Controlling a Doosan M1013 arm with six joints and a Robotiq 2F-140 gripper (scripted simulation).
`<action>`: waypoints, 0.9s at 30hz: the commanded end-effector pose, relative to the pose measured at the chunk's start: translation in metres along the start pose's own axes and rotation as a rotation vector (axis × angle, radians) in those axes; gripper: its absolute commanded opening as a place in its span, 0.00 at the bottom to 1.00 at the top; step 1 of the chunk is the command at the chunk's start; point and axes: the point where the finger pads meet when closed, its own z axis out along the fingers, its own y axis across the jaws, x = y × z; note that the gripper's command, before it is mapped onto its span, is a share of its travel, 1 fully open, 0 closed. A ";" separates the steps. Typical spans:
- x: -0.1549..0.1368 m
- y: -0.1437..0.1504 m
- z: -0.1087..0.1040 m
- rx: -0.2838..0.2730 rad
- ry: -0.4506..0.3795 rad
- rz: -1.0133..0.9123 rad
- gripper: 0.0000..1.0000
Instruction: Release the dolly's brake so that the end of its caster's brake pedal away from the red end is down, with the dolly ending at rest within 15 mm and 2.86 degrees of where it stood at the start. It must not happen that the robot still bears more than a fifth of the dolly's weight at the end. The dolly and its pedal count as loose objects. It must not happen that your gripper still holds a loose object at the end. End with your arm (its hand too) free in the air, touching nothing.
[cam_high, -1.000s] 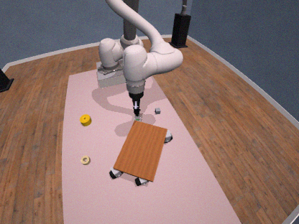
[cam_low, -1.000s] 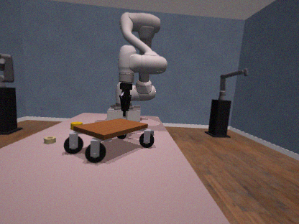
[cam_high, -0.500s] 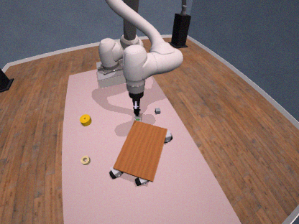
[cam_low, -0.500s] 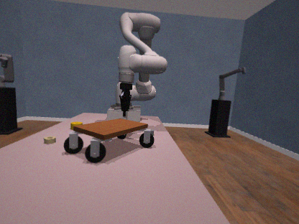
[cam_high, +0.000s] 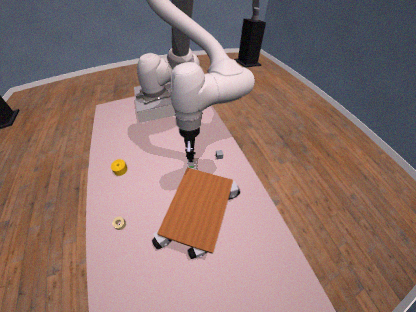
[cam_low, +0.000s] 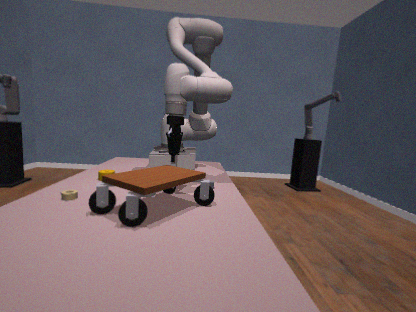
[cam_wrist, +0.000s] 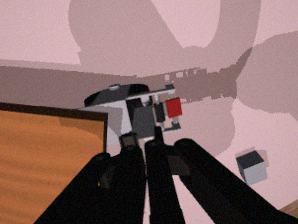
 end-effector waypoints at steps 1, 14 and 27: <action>0.002 -0.001 0.004 0.001 0.002 -0.001 0.00; 0.002 -0.001 0.009 0.001 0.002 -0.001 0.00; 0.002 -0.001 0.014 0.001 0.002 -0.001 0.00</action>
